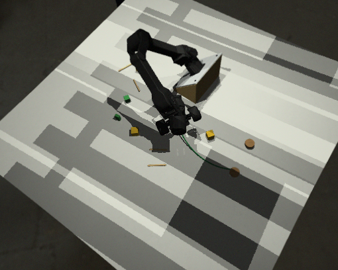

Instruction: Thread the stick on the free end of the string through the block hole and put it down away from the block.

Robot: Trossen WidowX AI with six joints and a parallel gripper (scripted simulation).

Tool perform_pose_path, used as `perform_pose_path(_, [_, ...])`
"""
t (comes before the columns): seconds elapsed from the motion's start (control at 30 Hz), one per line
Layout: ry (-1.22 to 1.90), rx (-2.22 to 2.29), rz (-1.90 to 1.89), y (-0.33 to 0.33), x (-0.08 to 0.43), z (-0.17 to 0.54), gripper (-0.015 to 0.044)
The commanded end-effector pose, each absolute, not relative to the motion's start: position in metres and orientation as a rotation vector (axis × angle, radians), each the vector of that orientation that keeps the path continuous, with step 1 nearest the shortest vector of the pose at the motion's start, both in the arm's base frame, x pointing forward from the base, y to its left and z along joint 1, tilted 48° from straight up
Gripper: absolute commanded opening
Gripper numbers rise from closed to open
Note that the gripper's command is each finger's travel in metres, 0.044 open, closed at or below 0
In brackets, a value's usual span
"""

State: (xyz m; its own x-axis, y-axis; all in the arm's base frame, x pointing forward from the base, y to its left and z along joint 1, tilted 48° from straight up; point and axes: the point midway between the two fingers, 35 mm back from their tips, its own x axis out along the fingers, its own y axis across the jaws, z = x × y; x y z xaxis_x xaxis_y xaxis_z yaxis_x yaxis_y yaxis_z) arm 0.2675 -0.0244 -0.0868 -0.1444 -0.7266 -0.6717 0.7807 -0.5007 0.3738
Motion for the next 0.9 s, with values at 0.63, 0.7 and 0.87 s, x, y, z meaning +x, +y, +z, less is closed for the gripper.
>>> perform_pose_path(0.63, [0.071, 1.044, -1.827, -0.001, 0.273, -0.065, 0.0000])
perform_pose_path(0.7, [0.071, 1.044, -1.827, 0.000, 0.273, -0.063, 0.0000])
perform_pose_path(0.87, [0.076, 1.026, -1.828, -0.003, 0.271, -0.066, 0.0000])
